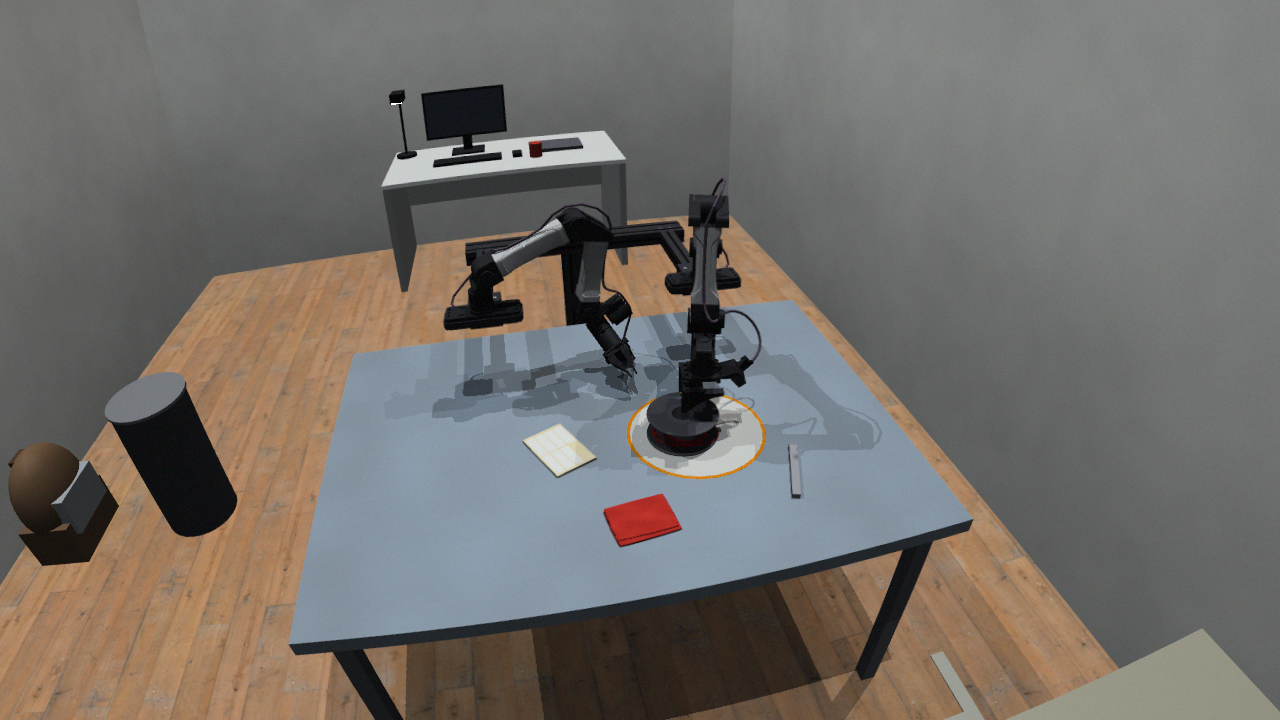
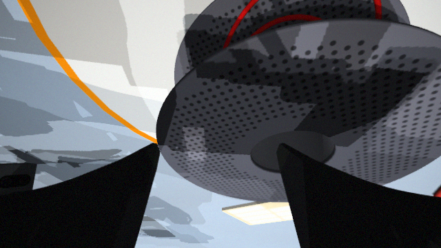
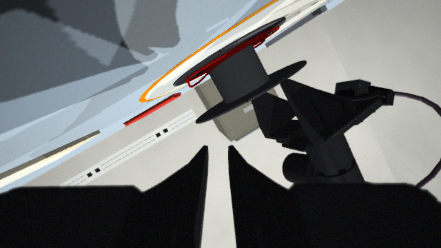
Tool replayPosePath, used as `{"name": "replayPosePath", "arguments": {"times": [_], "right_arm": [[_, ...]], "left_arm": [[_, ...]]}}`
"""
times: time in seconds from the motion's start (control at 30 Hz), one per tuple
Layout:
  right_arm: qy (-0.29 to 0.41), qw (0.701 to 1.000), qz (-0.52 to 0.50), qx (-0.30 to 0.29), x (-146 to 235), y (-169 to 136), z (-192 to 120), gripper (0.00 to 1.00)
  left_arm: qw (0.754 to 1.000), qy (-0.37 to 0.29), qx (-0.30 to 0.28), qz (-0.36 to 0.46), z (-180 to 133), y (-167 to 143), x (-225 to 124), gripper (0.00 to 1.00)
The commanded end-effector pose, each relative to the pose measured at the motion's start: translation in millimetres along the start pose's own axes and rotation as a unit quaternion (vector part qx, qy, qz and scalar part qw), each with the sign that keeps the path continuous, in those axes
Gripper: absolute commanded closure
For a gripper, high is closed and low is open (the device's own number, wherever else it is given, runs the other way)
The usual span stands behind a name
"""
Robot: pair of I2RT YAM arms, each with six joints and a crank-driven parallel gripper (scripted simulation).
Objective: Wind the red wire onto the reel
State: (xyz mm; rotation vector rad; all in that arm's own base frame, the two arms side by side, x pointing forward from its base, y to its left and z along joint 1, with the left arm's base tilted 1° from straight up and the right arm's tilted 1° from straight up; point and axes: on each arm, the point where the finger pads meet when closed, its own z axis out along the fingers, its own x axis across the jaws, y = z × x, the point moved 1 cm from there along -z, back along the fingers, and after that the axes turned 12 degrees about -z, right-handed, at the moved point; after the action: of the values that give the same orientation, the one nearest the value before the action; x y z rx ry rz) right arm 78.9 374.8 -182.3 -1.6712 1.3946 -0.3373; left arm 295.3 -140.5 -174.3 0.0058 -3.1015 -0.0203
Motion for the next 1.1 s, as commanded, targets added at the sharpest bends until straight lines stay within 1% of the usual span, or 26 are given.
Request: {"name": "replayPosePath", "arguments": {"times": [0.0,0.17,0.3,0.67,0.8,1.0,1.07], "right_arm": [[0.027,0.999,-0.037,-0.001,-19,-18,-12,0.85],[0.027,0.999,-0.037,-0.001,-50,-40,-25,0.85],[0.027,0.999,-0.037,-0.001,-63,-46,-28,0.85],[0.024,0.999,-0.036,-0.006,-63,-47,-30,0.85],[0.015,0.999,-0.034,-0.017,-64,-53,-38,0.85],[-0.009,0.998,-0.027,-0.049,-63,-66,-59,0.85],[-0.009,0.998,-0.027,-0.049,-63,-66,-59,0.85]], "left_arm": [[1.000,-0.025,0.002,0.001,-8,-5,-10,0.07],[1.000,-0.025,0.002,0.001,-8,-5,-10,0.07],[1.000,-0.025,0.002,0.001,-8,-5,-10,0.07],[1.000,-0.025,0.002,0.001,-8,-5,-10,0.07],[1.000,-0.025,0.002,0.001,-8,-5,-10,0.07],[1.000,-0.025,0.002,0.001,-8,-5,-10,0.07],[1.000,-0.025,0.002,0.001,-8,-5,-10,0.07]]}}
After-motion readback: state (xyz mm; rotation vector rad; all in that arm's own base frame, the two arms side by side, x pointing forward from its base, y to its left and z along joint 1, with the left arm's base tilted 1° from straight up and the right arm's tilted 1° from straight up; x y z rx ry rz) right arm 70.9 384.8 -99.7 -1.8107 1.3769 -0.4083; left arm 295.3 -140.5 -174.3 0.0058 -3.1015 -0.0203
